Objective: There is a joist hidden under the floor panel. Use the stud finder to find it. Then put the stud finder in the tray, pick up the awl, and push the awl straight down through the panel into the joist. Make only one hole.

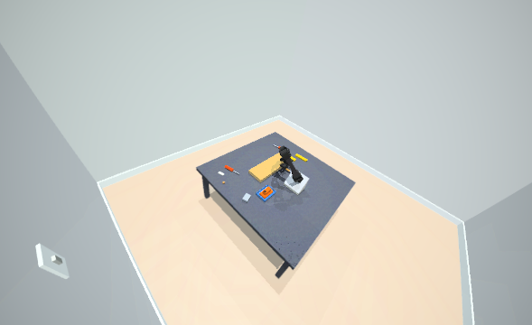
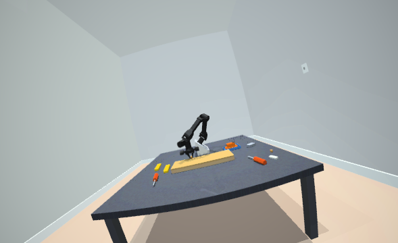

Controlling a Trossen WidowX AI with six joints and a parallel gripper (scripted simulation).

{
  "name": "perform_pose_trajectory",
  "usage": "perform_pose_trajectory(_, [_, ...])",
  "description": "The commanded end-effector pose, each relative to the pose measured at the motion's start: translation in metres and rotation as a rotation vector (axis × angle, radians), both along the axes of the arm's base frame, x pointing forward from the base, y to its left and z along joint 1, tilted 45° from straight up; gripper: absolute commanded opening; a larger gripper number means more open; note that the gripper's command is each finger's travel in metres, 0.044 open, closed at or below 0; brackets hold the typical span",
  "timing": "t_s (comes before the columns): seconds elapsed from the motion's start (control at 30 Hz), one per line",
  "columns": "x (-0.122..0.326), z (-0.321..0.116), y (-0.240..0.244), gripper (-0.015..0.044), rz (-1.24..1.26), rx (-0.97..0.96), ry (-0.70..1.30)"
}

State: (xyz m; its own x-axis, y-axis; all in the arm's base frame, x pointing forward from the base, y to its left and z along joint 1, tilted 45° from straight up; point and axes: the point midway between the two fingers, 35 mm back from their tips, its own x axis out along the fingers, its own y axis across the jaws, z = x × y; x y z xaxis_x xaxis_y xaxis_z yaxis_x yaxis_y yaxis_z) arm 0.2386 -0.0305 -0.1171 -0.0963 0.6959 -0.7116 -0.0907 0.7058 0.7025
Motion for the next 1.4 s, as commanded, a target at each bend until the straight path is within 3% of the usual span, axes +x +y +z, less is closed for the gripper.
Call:
perform_pose_trajectory(0.0, [0.007,0.017,-0.022,0.0000,-0.003,-0.017,-0.021])
perform_pose_trajectory(0.3, [0.002,0.070,-0.070,0.0000,-0.001,-0.015,-0.019])
perform_pose_trajectory(0.53, [-0.002,0.077,-0.074,0.0000,-0.014,-0.051,0.009])
perform_pose_trajectory(1.37, [-0.041,0.106,-0.094,0.0000,-0.413,-0.646,0.279])
